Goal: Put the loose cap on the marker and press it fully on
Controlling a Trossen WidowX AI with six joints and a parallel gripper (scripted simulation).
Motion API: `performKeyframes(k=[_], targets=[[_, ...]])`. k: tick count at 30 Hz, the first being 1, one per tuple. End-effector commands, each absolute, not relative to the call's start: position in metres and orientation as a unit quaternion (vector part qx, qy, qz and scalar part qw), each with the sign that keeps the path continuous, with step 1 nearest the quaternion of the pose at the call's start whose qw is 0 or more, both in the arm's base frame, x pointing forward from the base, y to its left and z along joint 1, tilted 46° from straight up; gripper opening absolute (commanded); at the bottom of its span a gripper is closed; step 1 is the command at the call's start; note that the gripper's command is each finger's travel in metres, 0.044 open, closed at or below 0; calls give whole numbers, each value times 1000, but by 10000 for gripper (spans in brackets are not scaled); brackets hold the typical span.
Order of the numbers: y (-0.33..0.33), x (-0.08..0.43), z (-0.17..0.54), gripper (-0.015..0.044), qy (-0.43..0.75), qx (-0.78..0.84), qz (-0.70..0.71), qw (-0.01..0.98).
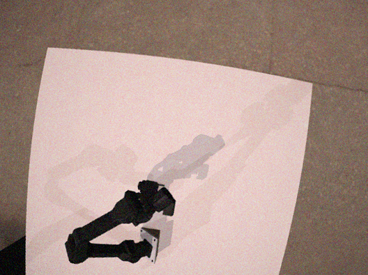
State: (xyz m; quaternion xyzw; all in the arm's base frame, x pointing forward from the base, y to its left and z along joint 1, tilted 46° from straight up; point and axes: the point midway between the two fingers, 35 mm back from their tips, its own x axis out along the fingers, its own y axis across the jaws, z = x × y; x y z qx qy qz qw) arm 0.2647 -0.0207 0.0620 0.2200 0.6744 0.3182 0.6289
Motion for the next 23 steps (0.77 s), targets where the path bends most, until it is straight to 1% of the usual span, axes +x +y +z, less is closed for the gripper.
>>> performKeyframes(k=[1,3,7,23], targets=[[-56,272,95,0,668,227,297,643],[-70,272,110,0,668,233,289,645],[-71,272,111,0,668,233,288,646],[-71,272,111,420,668,233,288,646]])
